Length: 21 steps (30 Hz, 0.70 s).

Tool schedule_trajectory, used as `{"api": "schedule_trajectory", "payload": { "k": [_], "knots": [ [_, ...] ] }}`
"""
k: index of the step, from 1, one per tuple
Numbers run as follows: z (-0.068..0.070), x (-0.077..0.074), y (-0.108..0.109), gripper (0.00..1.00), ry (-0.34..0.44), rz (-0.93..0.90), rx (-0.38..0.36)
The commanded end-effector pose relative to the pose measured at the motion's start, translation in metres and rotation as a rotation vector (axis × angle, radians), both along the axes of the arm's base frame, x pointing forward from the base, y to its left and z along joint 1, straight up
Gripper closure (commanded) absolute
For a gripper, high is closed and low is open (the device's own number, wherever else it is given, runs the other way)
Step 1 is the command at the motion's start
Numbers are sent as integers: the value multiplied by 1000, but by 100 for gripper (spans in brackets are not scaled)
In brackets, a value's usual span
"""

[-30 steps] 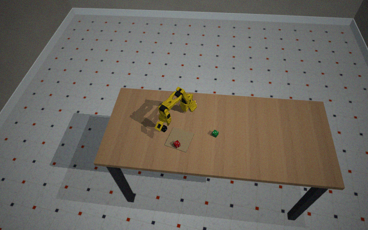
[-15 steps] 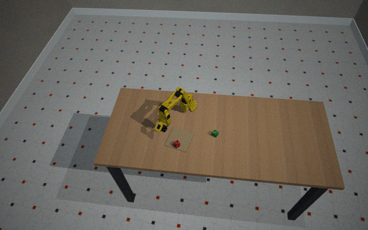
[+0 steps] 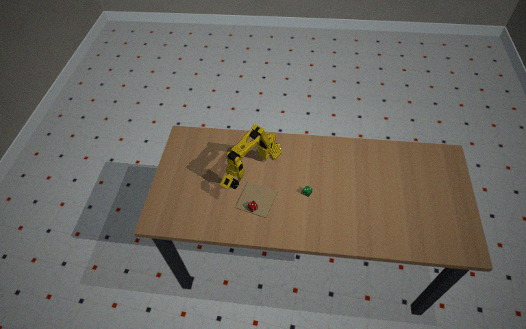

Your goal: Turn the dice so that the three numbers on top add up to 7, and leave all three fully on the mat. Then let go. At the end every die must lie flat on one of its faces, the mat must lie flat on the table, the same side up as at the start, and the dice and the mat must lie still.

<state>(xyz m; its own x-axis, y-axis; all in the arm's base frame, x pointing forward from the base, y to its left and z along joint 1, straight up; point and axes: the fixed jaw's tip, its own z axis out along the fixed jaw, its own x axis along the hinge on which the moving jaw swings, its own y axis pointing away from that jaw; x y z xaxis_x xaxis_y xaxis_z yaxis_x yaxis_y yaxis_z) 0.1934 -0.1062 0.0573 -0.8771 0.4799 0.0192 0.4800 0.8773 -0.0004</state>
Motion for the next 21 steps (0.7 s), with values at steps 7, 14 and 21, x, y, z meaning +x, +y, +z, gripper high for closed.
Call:
{"api": "schedule_trajectory", "payload": {
  "k": [7,14,21],
  "knots": [
    [0,2,-4,65,-31,1,-17],
    [-6,3,-4,65,-31,1,-17],
    [-19,3,-5,65,-31,1,-17]
  ]
}}
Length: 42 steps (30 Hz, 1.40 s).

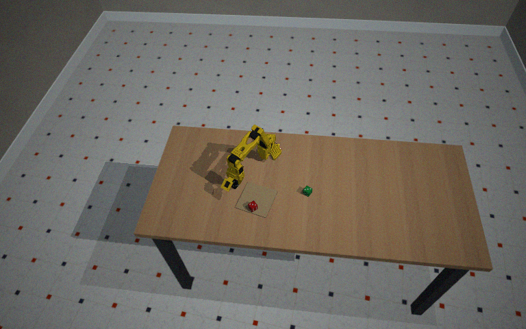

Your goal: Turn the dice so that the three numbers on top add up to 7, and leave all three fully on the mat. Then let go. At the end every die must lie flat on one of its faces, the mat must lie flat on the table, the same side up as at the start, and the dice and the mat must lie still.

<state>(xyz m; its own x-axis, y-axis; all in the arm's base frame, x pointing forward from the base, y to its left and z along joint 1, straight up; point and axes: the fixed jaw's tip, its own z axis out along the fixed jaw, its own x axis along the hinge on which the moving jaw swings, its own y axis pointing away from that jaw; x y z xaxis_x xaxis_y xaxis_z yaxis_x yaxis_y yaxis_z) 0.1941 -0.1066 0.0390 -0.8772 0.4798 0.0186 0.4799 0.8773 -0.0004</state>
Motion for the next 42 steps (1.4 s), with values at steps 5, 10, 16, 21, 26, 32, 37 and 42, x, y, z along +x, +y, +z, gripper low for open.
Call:
{"api": "schedule_trajectory", "payload": {
  "k": [5,10,16,21,26,32,37,42],
  "knots": [
    [-9,2,-4,65,-30,1,-17],
    [-14,2,-4,65,-30,1,-17],
    [-20,1,-4,65,-30,1,-17],
    [-22,1,-3,65,-30,1,-17],
    [-22,1,-3,65,-30,1,-17],
    [-22,1,-4,65,-30,1,-17],
    [-22,1,-4,67,-30,1,-17],
    [-22,0,-5,69,-30,1,-17]
  ]
}}
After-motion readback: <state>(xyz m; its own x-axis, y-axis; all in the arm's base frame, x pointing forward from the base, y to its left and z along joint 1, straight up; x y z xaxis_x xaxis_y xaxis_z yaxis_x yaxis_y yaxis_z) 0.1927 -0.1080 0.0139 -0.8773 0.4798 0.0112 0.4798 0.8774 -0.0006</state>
